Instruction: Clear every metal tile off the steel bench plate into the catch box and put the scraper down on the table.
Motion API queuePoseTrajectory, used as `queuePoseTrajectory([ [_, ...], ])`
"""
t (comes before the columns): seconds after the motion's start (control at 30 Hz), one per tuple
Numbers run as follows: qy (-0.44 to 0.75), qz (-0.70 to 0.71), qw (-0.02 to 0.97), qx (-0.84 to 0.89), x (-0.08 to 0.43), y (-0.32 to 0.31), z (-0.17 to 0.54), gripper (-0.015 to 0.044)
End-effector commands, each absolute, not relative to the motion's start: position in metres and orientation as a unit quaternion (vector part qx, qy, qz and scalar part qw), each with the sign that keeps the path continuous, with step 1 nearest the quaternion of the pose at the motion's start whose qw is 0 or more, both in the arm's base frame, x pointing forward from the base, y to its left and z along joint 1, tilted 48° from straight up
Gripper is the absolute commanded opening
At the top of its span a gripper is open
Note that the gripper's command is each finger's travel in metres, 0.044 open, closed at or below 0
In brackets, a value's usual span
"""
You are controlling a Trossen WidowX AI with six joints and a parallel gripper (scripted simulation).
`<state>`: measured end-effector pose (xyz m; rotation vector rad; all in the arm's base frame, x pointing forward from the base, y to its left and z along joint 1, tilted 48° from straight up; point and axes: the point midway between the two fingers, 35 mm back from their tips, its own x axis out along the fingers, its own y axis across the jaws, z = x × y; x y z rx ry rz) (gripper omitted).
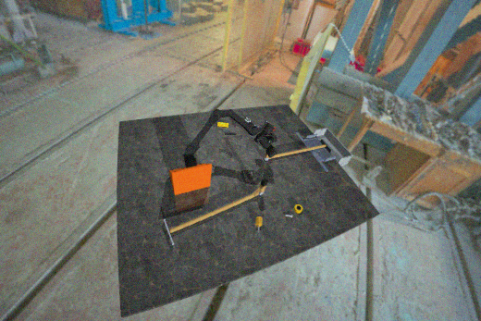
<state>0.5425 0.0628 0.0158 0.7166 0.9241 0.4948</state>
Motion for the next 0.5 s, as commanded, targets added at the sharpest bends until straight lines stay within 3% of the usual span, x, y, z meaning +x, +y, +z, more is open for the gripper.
queuePoseTrajectory([
  [0.0,0.43,0.231,0.806,0.335,0.543,0.063,0.017,0.0],
  [0.47,0.429,0.23,0.807,0.335,0.533,0.058,0.018,0.0],
])
